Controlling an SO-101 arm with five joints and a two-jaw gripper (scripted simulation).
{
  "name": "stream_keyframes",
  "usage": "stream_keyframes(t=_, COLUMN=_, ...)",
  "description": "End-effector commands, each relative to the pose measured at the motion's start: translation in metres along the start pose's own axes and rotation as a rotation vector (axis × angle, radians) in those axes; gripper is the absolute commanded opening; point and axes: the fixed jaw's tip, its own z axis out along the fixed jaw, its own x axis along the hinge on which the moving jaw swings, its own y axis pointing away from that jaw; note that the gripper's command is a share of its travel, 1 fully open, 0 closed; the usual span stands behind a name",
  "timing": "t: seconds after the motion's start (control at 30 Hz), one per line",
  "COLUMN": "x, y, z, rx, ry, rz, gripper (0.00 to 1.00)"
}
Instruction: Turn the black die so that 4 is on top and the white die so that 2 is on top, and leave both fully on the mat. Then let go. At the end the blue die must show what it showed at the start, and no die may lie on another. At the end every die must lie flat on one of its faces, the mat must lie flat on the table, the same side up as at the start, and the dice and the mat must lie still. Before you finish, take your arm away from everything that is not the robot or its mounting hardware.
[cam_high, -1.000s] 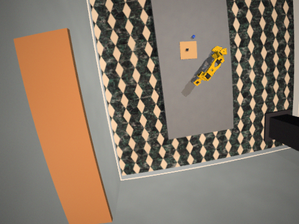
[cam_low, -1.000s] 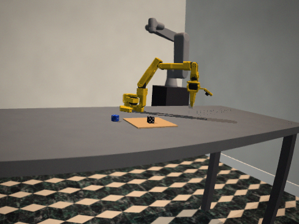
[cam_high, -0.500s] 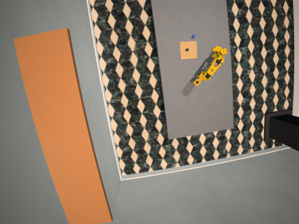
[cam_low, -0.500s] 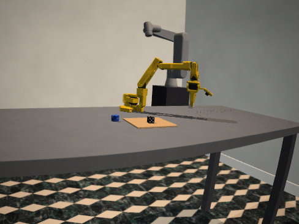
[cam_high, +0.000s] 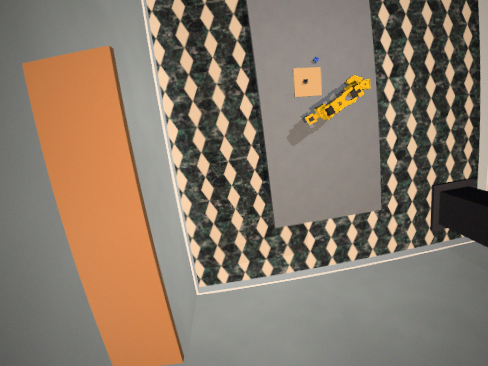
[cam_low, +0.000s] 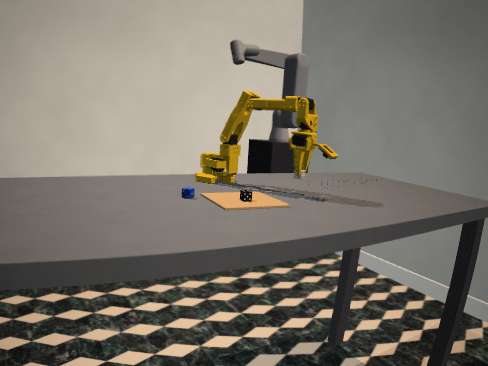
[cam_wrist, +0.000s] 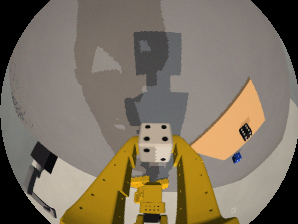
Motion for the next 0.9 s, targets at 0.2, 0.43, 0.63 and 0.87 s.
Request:
stream_keyframes(t=0.2, x=0.018, y=-0.090, z=-0.011, rx=0.004, ry=-0.071, rz=0.398, gripper=0.00)
stream_keyframes(t=0.43, x=0.037, y=-0.120, z=-0.009, rx=0.005, ry=-0.067, rz=0.552, gripper=0.00)
stream_keyframes(t=0.63, x=0.051, y=-0.138, z=-0.008, rx=0.006, ry=-0.063, rz=0.653, gripper=0.00)
stream_keyframes(t=0.87, x=0.054, y=-0.141, z=-0.008, rx=0.006, ry=-0.063, rz=0.672, gripper=0.00)
